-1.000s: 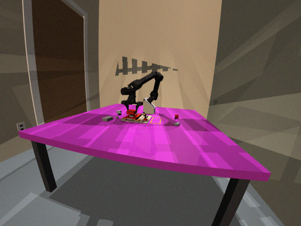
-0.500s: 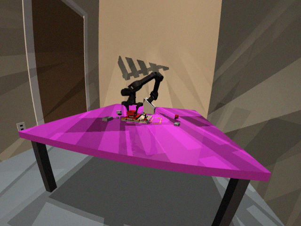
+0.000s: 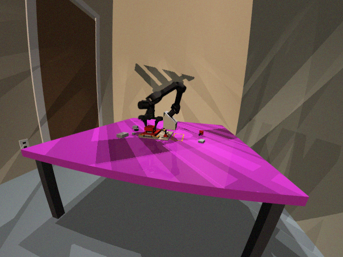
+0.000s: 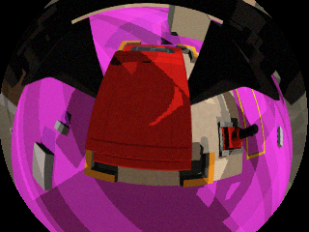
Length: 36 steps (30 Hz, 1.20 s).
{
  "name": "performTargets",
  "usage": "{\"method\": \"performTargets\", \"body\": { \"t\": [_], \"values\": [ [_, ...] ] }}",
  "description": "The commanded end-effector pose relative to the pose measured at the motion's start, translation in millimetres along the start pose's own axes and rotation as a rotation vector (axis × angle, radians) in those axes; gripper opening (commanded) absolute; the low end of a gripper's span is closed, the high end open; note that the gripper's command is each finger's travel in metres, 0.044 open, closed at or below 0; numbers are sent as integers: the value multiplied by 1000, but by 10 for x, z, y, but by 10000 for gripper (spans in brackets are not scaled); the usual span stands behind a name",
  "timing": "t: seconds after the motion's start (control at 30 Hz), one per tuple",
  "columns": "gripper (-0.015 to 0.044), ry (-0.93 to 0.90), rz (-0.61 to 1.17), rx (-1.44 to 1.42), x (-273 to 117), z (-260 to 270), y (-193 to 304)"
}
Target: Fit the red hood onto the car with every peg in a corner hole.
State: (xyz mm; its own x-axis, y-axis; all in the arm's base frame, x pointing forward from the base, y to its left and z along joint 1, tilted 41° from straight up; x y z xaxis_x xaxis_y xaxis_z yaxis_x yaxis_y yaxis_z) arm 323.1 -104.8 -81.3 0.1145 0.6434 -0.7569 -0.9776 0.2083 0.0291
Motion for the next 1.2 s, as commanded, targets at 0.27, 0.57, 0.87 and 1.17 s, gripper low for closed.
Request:
{"method": "performTargets", "body": {
  "t": [0.27, 0.57, 0.87, 1.17],
  "values": [
    [0, -4, -6, 4, 19, -3, -6],
    [0, -4, -6, 4, 63, -3, -7],
    [0, -4, -6, 4, 107, -2, -8],
    [0, -4, -6, 4, 88, -2, -7]
  ]
}}
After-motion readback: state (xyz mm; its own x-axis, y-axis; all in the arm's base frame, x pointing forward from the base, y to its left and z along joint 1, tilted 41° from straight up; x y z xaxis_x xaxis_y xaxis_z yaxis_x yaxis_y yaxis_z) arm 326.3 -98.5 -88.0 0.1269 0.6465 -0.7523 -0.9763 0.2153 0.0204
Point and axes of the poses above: the point midway between the two fingers, 35 mm back from their tips, its own x axis out along the fingers, its own z axis across the jaws, y = z × x, the point moved 1 cm from there along -x, back along the fingers, and after that the axes turned 3 degrees about x, right-handed, at the moved point
